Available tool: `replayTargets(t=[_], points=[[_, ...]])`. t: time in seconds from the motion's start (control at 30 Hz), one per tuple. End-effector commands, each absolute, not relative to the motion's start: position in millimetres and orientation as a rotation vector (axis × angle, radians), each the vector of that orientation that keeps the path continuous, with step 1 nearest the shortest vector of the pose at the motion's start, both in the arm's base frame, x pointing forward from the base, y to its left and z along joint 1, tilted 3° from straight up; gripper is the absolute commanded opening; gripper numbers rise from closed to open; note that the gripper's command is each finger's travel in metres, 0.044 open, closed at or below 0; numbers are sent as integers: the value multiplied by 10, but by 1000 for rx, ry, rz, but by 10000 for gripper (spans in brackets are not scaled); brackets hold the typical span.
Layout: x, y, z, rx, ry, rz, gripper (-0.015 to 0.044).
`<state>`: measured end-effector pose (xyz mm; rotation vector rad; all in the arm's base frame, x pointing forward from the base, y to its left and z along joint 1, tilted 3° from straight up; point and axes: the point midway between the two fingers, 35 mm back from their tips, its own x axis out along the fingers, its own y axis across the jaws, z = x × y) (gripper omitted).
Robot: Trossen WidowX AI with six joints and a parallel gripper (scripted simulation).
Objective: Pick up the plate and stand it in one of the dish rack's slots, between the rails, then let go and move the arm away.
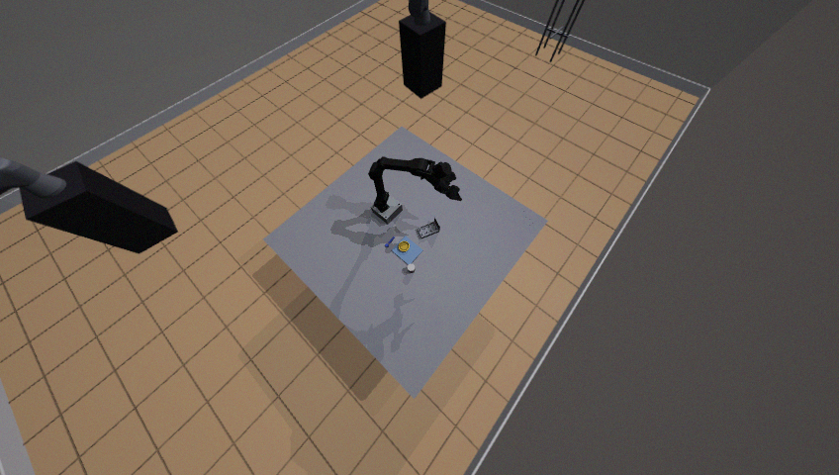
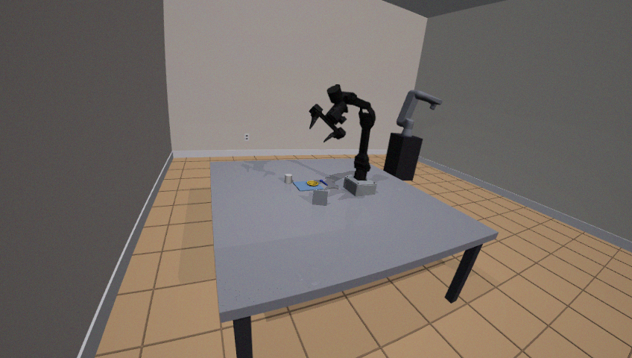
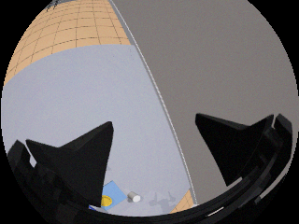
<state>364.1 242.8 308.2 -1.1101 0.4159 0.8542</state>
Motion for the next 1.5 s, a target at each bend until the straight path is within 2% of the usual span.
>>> replayTargets(t=[0.0, 0.67, 1.47], points=[[3742, 2097, 2861, -1050, 557, 796, 400], [3717, 670, 2061, -692, 1096, 505, 400], [2947, -594, 1438, -164, 1582, 104, 400]])
